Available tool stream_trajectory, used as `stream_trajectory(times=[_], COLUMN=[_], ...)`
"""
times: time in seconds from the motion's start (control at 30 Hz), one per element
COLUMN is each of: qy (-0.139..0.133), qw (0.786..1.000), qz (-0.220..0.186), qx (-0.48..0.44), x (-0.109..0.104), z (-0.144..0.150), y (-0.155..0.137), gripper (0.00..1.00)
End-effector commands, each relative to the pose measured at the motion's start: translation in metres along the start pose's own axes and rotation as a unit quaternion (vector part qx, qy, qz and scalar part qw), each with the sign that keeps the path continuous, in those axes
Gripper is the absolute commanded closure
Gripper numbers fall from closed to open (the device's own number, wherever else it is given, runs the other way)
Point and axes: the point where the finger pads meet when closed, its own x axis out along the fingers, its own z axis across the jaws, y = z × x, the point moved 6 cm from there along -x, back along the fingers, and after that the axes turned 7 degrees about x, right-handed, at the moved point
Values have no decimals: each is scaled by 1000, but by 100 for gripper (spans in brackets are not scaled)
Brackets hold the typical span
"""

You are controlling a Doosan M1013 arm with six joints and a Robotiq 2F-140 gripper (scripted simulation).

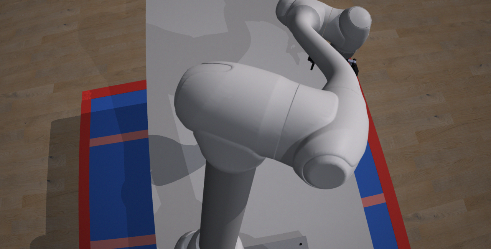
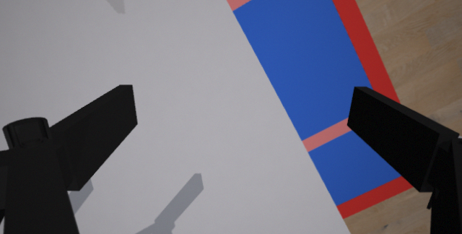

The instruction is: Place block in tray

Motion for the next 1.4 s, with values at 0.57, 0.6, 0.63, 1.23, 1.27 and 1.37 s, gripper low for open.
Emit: stream_trajectory(times=[0.57, 0.6, 0.63, 1.23, 1.27, 1.37], qy=[0, 0, 0, -19, -25, -30], qw=[1000, 1000, 1000, 982, 977, 973], qz=[1, 0, -3, -47, -51, -53], qx=[1, 2, 6, 182, 204, 224], x=[-1, 0, 1, 41, 42, 48], z=[-1, -5, -12, -318, -335, -384], y=[1, 1, 1, -66, -75, -100], gripper=[60, 60, 60, 60, 60, 60])
